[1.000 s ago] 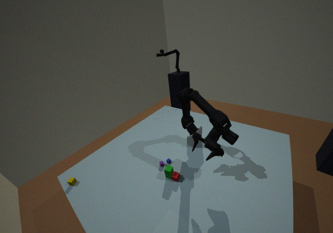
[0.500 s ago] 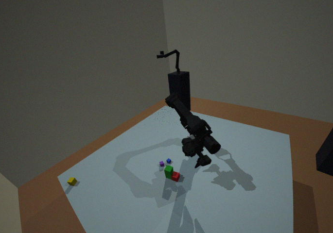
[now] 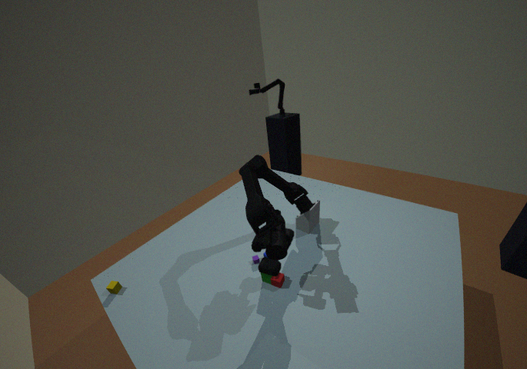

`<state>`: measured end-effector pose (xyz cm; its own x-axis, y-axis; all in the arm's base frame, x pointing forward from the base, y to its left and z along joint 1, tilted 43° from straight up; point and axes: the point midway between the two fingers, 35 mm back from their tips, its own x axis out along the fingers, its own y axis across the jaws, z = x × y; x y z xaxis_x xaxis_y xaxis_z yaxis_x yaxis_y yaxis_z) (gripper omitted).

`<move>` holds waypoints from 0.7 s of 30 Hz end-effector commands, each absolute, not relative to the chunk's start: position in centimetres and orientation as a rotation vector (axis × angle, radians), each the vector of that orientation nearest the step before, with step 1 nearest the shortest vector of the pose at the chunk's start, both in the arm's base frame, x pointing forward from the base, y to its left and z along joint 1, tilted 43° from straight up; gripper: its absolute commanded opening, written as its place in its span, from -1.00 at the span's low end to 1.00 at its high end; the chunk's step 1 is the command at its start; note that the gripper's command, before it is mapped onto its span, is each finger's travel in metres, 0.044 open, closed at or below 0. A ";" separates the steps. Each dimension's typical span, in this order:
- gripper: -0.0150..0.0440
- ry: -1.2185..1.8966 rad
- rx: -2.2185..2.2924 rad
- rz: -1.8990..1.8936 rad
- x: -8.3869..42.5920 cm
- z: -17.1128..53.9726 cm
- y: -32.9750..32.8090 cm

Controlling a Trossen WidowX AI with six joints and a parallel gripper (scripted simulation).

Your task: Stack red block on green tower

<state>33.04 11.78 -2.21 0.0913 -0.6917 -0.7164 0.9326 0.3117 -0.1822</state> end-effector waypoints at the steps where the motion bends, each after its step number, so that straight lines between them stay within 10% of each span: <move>1: 1.00 0.797 0.434 -1.266 33.6 -1.8 11.9; 21: 1.00 0.796 0.433 -1.267 33.9 -5.7 8.2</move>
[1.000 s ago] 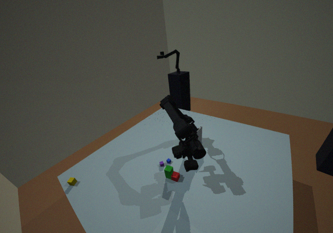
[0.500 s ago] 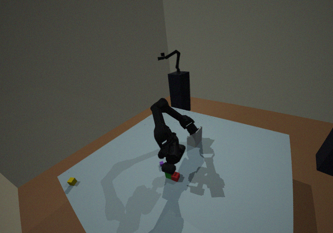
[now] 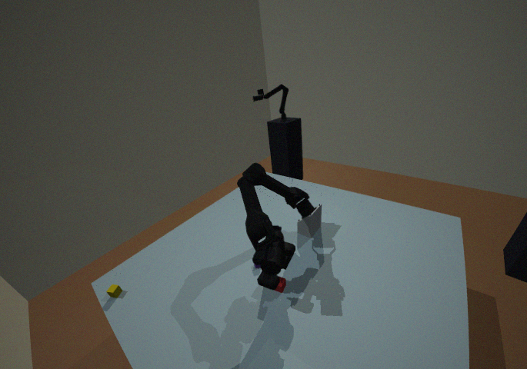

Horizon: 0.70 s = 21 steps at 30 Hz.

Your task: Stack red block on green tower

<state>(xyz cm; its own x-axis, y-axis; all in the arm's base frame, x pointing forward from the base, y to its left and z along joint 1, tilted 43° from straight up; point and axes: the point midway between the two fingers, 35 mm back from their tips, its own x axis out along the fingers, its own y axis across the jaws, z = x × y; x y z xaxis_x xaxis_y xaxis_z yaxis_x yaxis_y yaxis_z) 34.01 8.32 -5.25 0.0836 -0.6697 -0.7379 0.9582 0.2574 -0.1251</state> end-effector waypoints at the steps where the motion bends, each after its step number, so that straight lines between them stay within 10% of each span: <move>1: 1.00 0.796 0.433 -1.266 33.9 -5.7 8.2; 21: 1.00 0.795 0.433 -1.266 34.2 -8.0 6.2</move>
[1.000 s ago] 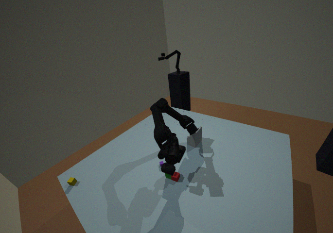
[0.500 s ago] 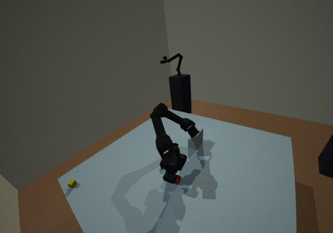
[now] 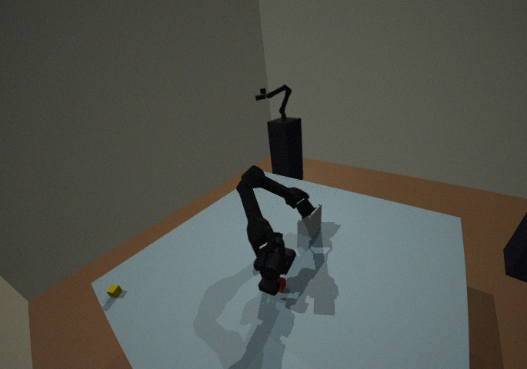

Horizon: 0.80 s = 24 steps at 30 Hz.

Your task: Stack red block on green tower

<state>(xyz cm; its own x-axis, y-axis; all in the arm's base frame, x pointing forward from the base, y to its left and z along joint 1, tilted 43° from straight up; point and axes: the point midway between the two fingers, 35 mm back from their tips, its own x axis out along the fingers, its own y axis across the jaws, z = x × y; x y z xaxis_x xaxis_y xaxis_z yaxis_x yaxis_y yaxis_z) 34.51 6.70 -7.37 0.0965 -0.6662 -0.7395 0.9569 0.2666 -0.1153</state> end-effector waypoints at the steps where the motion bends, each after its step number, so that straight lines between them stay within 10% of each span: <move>1: 1.00 0.795 0.433 -1.266 34.2 -8.1 6.1; 24: 1.00 0.794 0.432 -1.267 34.3 -9.2 5.0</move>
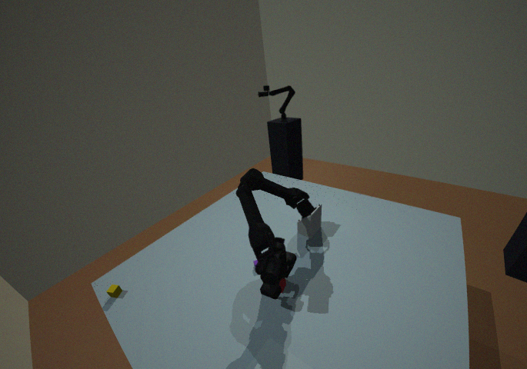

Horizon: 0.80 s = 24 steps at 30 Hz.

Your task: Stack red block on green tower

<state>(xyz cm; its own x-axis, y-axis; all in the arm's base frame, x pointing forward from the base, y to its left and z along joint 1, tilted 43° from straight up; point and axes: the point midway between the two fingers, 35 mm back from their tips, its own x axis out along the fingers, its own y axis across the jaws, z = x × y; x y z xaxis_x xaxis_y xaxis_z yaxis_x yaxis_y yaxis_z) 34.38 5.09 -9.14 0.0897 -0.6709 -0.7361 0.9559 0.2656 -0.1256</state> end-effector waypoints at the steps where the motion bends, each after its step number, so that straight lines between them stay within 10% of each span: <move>1: 1.00 0.794 0.432 -1.267 34.3 -9.2 5.0; 24: -0.47 0.795 0.432 -1.267 34.2 -8.1 6.1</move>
<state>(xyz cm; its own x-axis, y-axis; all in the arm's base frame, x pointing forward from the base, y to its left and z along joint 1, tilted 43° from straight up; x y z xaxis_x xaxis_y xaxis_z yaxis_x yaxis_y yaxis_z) 33.98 5.20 -8.88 0.0777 -0.6787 -0.7303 0.9516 0.2690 -0.1487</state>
